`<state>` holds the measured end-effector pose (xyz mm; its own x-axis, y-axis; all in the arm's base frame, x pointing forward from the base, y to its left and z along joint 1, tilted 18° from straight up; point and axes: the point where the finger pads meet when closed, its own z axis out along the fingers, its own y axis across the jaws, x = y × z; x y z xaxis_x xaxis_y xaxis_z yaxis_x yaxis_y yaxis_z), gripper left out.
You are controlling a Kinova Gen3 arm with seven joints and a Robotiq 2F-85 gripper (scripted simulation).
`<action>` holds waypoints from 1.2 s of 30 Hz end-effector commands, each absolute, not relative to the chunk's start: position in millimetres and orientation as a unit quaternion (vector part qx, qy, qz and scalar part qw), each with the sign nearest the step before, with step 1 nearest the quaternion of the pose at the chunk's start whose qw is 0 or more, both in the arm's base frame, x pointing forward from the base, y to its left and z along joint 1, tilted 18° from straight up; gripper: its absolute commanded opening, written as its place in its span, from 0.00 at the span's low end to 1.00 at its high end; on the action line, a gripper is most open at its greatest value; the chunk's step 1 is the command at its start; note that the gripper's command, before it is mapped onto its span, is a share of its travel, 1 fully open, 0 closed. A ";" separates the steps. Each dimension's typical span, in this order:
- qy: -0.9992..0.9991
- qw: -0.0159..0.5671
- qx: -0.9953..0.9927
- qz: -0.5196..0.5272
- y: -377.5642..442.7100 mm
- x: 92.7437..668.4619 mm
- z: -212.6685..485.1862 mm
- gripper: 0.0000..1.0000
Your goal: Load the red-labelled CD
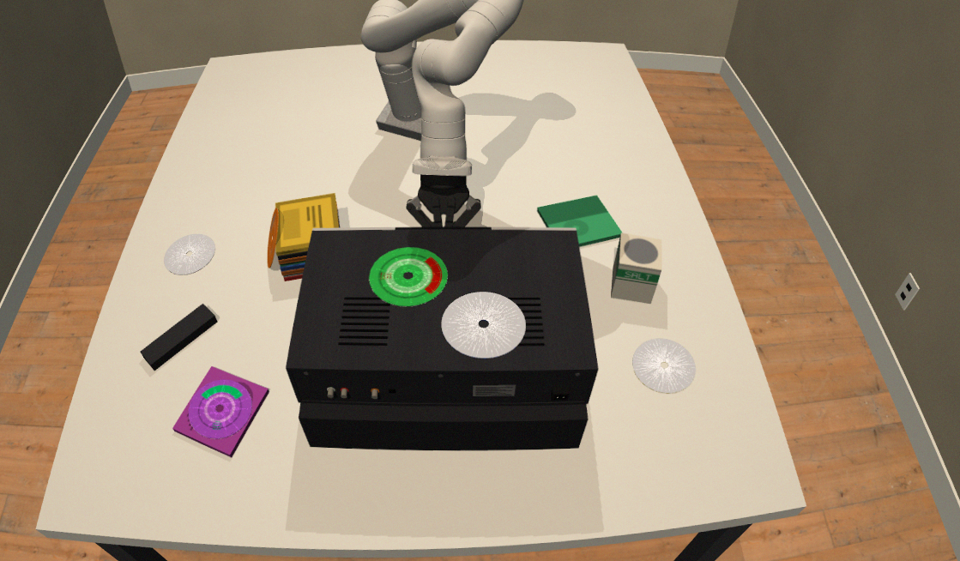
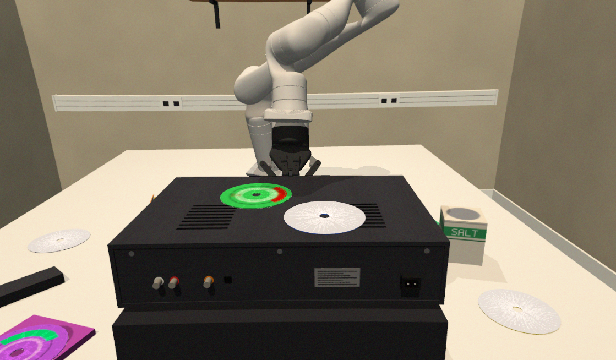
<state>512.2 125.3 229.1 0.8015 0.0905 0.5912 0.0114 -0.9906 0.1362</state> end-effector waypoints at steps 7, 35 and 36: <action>0.023 0.061 0.948 0.310 124.4 496.1 222.5 0.10; 0.026 0.061 0.948 0.311 134.2 464.5 284.2 0.10; 0.026 0.062 0.948 0.311 135.1 462.7 290.4 0.10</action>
<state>467.0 125.1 278.9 0.8044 0.0854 0.5880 -0.0014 -0.9893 0.1456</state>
